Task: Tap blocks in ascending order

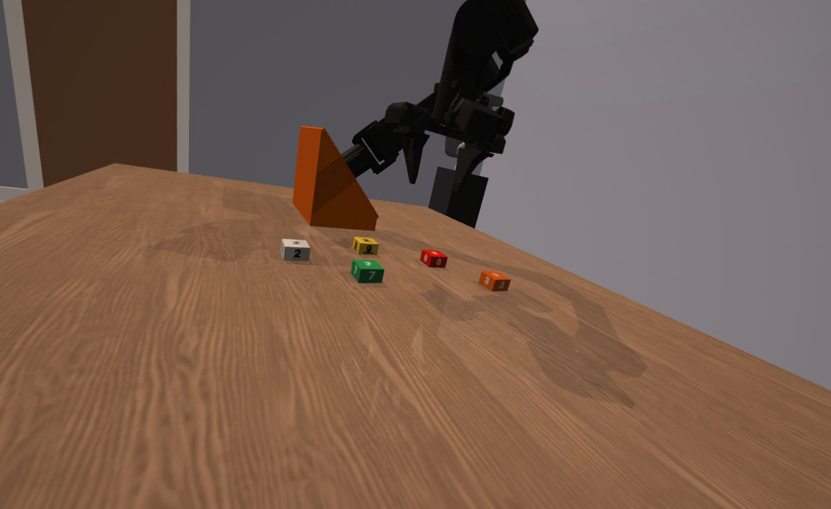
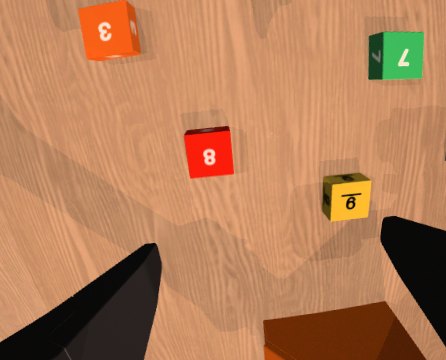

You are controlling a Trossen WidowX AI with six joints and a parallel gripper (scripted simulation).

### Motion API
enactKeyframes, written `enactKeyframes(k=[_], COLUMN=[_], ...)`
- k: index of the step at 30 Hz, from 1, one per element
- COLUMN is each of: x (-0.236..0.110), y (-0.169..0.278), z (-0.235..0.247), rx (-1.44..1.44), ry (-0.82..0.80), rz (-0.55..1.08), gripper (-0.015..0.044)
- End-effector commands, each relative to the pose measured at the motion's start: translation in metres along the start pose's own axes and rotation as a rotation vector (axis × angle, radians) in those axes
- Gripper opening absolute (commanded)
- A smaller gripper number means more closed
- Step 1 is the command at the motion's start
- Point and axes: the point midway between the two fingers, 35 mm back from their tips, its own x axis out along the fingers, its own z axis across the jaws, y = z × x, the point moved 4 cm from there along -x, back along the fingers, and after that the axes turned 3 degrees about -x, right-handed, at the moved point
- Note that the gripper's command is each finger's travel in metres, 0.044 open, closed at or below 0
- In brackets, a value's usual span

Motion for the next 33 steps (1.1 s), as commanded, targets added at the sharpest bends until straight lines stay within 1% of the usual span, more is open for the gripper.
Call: enactKeyframes(k=[1, 21, 29, 31, 33], x=[-0.002, -0.002, -0.004, -0.003, -0.003], y=[-0.006, -0.008, -0.08, -0.091, -0.092], z=[0.021, 0.022, 0.072, 0.081, 0.082], rx=[0.009, 0.008, -0.004, 0.005, 0.006], ry=[-0.006, -0.006, -0.004, -0.008, -0.008], rz=[-0.006, -0.006, -0.008, -0.009, -0.009], gripper=[0.04, 0.04, 0.04, 0.04, 0.04])
